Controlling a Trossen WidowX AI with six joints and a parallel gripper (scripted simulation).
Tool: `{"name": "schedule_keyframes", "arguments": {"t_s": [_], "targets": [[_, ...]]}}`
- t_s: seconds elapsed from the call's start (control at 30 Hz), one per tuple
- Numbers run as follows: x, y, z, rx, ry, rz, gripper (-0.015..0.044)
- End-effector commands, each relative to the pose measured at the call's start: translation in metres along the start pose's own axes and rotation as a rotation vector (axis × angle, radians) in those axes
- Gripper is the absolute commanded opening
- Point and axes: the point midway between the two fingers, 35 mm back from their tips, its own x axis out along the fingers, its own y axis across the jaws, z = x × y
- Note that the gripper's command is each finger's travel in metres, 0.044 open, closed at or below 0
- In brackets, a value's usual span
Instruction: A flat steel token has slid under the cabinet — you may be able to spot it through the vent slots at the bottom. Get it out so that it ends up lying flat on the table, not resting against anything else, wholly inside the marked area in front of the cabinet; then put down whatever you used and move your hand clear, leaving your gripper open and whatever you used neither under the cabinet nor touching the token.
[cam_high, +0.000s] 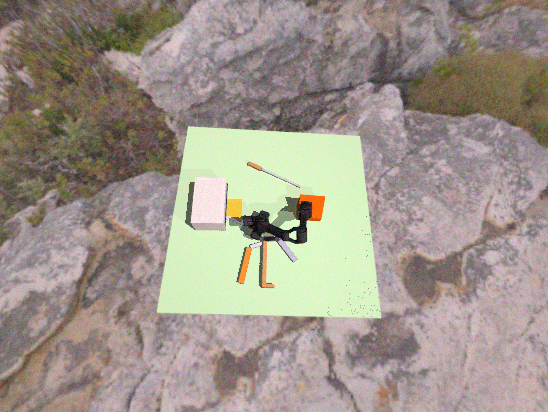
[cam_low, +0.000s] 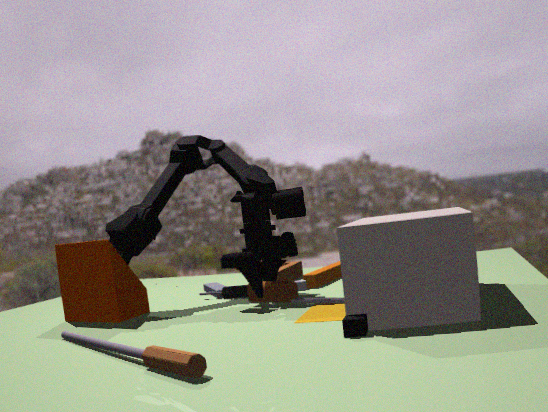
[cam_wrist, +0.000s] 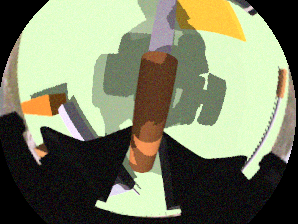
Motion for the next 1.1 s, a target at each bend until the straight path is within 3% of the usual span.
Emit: {"name": "schedule_keyframes", "arguments": {"t_s": [0.0,1.07], "targets": [[0.000,0.001,0.006,-0.005,0.001,0.003,0.0000],[0.000,0.003,0.044,-0.006,0.000,0.003,0.0000]]}}
